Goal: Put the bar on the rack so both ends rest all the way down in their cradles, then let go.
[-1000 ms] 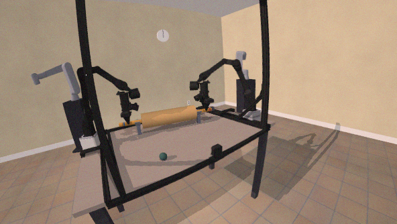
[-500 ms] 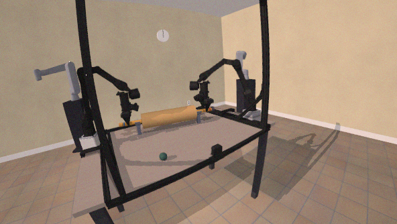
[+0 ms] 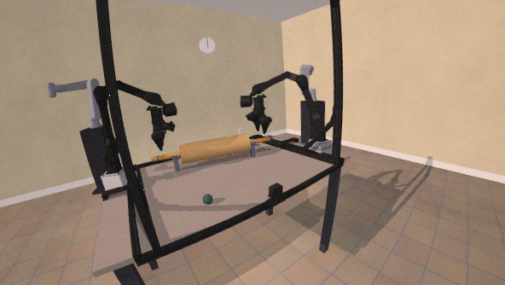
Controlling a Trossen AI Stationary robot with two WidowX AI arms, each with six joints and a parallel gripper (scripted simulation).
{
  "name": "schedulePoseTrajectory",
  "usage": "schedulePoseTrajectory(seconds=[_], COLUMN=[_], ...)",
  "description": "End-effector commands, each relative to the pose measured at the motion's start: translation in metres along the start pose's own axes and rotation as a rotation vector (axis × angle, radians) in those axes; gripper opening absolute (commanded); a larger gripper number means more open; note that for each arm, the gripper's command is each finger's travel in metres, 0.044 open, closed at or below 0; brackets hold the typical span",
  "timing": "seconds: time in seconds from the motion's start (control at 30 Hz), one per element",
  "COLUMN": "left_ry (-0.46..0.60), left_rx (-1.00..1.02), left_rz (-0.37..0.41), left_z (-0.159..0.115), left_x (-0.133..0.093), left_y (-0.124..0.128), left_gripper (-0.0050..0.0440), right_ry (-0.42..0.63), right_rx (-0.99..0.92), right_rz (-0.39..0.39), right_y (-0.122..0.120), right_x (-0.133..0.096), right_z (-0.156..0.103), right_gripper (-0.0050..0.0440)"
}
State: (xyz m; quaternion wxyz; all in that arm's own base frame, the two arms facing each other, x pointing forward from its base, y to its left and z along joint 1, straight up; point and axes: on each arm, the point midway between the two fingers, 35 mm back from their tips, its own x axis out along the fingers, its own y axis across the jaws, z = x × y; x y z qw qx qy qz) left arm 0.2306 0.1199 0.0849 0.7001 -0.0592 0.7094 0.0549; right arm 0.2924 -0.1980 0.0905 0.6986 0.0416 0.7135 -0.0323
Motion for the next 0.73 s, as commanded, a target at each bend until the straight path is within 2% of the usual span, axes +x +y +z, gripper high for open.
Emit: schedulePoseTrajectory(seconds=[0.0, 0.03, 0.7], left_ry=[-0.014, -0.006, -0.006], left_rx=[0.001, 0.001, 0.001], left_rz=[0.005, 0.002, 0.002], left_z=[-0.001, 0.001, 0.001], left_x=[-0.023, -0.006, -0.006], left_y=[0.000, 0.000, 0.000], left_gripper=[0.0440, 0.0440, 0.0440], right_ry=[-0.022, -0.005, -0.005], right_rx=[0.000, 0.001, 0.001], right_rz=[-0.012, -0.005, -0.005], right_y=[0.000, 0.000, 0.000], right_x=[-0.027, -0.007, -0.007], right_z=[0.000, 0.000, 0.000], right_gripper=[0.0440, 0.0440, 0.0440])
